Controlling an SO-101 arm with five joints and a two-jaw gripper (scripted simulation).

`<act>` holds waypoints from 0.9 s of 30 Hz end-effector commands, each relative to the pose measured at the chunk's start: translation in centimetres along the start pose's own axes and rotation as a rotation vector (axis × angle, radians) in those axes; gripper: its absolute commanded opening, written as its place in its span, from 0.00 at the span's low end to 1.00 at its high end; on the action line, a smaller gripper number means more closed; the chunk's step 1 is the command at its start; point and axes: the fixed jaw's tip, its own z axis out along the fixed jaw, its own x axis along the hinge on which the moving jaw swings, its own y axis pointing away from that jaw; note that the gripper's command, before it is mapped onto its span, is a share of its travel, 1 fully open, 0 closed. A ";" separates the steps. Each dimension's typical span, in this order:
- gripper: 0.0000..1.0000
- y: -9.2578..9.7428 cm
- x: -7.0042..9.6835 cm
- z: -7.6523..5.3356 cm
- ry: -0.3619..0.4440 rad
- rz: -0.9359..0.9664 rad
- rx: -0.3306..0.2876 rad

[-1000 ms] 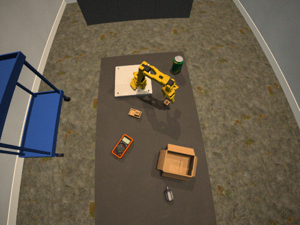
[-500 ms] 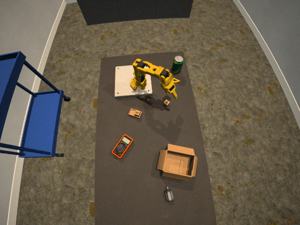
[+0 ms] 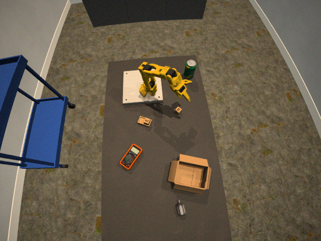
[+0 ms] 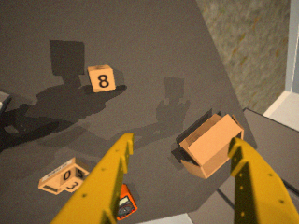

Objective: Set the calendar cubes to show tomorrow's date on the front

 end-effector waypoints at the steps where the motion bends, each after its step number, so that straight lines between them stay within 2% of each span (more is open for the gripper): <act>1: 0.35 0.0 -0.2 -0.4 -0.008 -0.005 0.013; 14: 0.35 -0.1 -0.1 -0.3 -0.005 -0.096 0.014; 27: 0.35 -0.4 0.7 0.2 0.007 -0.439 0.014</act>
